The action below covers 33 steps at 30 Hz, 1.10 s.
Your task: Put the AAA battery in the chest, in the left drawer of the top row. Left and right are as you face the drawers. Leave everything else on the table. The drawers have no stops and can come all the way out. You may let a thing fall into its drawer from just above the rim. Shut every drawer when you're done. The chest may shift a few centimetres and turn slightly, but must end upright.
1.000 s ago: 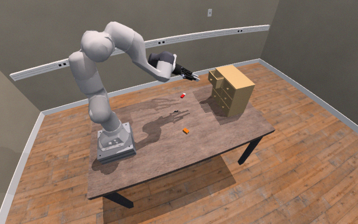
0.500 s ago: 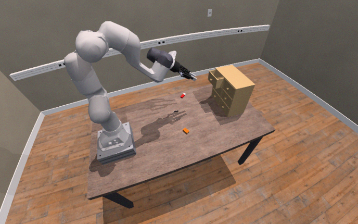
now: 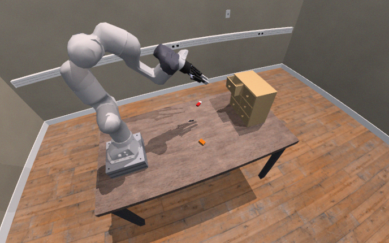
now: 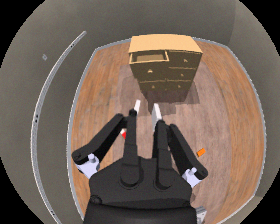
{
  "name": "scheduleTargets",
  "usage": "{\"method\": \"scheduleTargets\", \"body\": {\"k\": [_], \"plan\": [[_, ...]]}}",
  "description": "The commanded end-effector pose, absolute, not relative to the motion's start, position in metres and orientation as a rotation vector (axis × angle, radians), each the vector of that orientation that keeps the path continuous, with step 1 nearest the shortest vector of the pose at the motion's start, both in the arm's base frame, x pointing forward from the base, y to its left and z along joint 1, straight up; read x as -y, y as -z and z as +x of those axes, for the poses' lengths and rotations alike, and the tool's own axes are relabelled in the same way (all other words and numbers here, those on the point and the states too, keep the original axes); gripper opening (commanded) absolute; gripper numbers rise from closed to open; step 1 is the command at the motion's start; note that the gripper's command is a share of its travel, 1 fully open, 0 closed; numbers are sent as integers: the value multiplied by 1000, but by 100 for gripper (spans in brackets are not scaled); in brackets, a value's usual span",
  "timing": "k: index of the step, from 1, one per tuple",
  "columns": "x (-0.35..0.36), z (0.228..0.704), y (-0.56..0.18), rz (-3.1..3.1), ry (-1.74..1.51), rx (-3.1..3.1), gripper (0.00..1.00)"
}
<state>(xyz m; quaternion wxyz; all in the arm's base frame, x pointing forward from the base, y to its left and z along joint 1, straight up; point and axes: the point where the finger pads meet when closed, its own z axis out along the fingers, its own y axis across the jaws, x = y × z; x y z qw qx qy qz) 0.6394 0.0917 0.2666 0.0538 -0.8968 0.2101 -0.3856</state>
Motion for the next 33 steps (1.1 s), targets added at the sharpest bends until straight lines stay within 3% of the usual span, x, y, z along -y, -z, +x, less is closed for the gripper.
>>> {"method": "scheduleTargets", "body": {"k": [1, 12, 33], "plan": [[-89, 634, -274, -2931, 827, -508, 28], [-91, 623, -285, -2911, 722, -616, 28], [-92, 617, -291, -3042, 211, -544, 28]]}}
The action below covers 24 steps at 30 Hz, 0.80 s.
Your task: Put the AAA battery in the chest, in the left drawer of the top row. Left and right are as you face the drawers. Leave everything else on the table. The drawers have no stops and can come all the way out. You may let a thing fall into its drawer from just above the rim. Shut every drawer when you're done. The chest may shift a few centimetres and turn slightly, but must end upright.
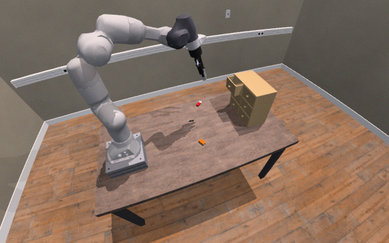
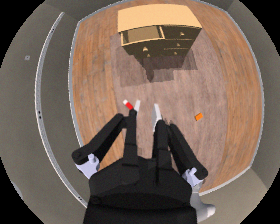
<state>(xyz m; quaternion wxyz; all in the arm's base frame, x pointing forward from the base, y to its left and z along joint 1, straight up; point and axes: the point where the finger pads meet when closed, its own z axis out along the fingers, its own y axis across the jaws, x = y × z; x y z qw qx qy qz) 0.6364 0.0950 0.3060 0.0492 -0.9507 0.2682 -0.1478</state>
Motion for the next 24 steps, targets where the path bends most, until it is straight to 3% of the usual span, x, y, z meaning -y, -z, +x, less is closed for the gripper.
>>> {"method": "scheduleTargets", "body": {"k": [1, 9, 24], "plan": [[-92, 617, -291, -3052, 188, -523, 28], [-92, 617, -291, -3127, 4, -314, 28], [-92, 617, -291, -3128, 0, -308, 28]]}}
